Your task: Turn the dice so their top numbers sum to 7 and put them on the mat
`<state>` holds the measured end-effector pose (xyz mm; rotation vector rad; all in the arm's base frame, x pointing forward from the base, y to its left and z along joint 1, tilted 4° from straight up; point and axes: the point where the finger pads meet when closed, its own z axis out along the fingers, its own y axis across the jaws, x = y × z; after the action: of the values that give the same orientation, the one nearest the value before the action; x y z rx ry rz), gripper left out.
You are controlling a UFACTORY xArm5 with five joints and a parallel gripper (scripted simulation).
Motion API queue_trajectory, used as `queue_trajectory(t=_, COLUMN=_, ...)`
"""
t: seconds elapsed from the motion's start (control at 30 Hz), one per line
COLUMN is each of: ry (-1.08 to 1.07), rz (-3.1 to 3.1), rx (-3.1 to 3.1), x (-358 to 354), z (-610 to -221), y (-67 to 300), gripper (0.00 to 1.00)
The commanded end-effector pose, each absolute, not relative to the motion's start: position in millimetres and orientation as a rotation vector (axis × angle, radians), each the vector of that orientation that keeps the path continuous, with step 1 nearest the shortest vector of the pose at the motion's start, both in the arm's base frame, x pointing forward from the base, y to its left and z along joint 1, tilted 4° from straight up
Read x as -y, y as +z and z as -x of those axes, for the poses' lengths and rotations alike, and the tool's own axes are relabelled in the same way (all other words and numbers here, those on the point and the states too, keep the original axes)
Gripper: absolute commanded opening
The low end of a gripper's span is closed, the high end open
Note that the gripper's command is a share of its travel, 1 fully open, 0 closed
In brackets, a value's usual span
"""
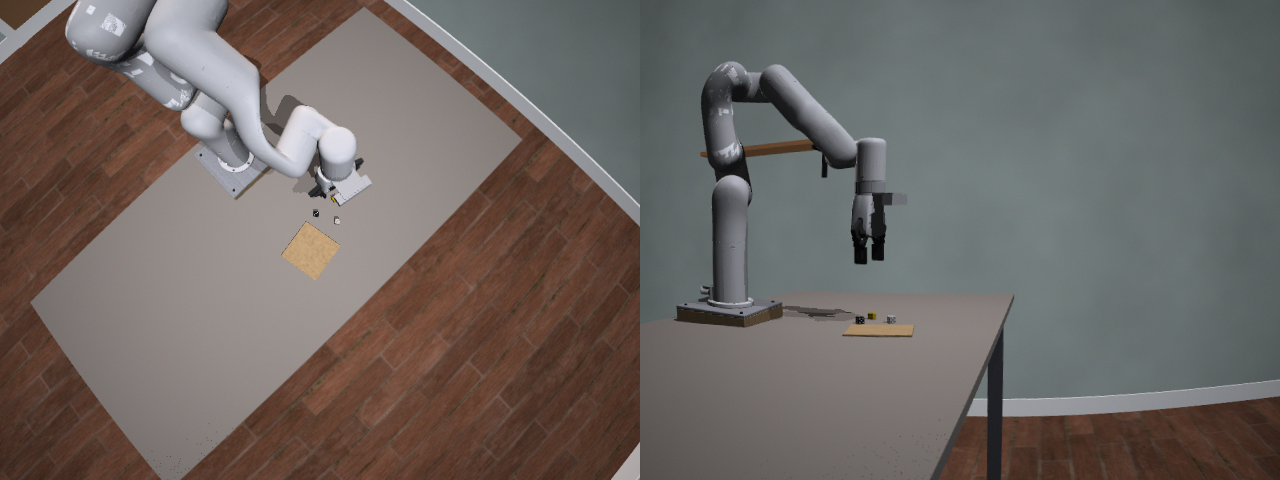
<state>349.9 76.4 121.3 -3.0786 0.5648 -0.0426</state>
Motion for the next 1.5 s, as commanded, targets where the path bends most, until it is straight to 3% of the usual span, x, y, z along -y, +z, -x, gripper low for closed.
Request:
queue_trajectory(t=0.0, ry=-0.047, rz=3.077, rx=-0.566, x=-76.7, z=-351.1, y=122.4, gripper=1.0)
queue_trajectory(t=0.33, ry=-0.047, rz=3.054, rx=-0.676, x=-76.6, z=-351.4, y=121.1, gripper=1.0)
queue_trajectory(t=1.47, ry=-0.032, rz=2.382, rx=-2.008, x=-75.0, z=-354.9, y=104.8, gripper=1.0)
